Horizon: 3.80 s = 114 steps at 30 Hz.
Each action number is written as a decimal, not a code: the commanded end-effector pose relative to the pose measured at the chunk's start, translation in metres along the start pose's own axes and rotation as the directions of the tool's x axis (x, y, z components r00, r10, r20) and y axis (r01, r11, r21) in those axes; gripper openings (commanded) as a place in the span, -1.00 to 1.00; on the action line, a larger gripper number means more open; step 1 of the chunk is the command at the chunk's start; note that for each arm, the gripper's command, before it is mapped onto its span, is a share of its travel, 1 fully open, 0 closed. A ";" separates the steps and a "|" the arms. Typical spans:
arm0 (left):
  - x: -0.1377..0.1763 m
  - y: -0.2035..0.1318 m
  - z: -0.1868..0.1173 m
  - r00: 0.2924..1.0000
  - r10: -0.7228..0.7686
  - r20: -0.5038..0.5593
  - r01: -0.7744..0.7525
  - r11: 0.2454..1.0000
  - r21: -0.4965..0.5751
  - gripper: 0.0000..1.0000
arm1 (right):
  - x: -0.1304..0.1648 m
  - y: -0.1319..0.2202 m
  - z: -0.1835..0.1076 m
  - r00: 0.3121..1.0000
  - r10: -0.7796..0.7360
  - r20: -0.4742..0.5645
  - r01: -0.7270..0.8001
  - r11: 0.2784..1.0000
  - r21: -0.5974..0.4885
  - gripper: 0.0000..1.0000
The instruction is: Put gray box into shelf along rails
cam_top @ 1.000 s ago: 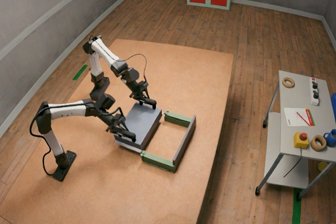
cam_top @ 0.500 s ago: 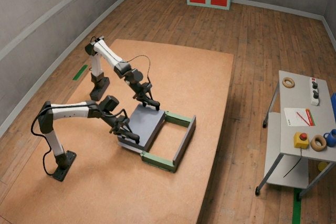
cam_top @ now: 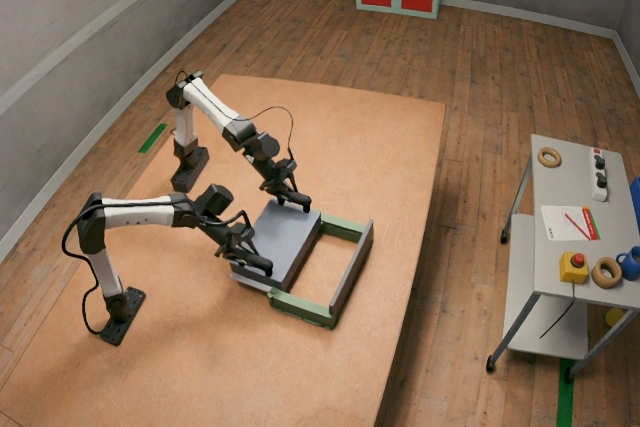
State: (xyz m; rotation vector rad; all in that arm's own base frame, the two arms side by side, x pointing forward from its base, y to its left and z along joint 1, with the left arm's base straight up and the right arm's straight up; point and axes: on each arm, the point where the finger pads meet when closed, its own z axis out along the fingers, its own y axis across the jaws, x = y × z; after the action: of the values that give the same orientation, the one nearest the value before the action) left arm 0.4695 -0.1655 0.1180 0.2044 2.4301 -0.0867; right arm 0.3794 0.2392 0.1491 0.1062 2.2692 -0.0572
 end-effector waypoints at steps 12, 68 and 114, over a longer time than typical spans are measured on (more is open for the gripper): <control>-0.079 0.009 0.006 0.984 0.012 0.178 -0.010 1.000 -0.011 -0.44 | -0.077 0.007 0.011 0.983 0.078 0.165 -0.075 0.997 -0.027 -0.44; -0.146 0.015 0.096 0.993 -0.002 0.119 0.004 1.000 -0.019 -0.44 | -0.154 0.008 0.103 0.983 0.076 0.166 -0.069 0.997 -0.045 -0.44; -0.167 0.007 0.027 0.975 -0.021 0.220 0.025 1.000 -0.013 1.00 | -0.140 0.001 0.045 0.984 0.079 0.162 -0.073 0.996 -0.043 1.00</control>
State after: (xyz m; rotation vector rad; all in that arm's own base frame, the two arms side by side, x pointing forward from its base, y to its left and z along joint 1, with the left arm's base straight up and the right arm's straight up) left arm 0.6207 -0.1780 0.1728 0.1650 2.2771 -0.0807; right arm 0.5214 0.2304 0.2068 0.1482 2.1207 0.0106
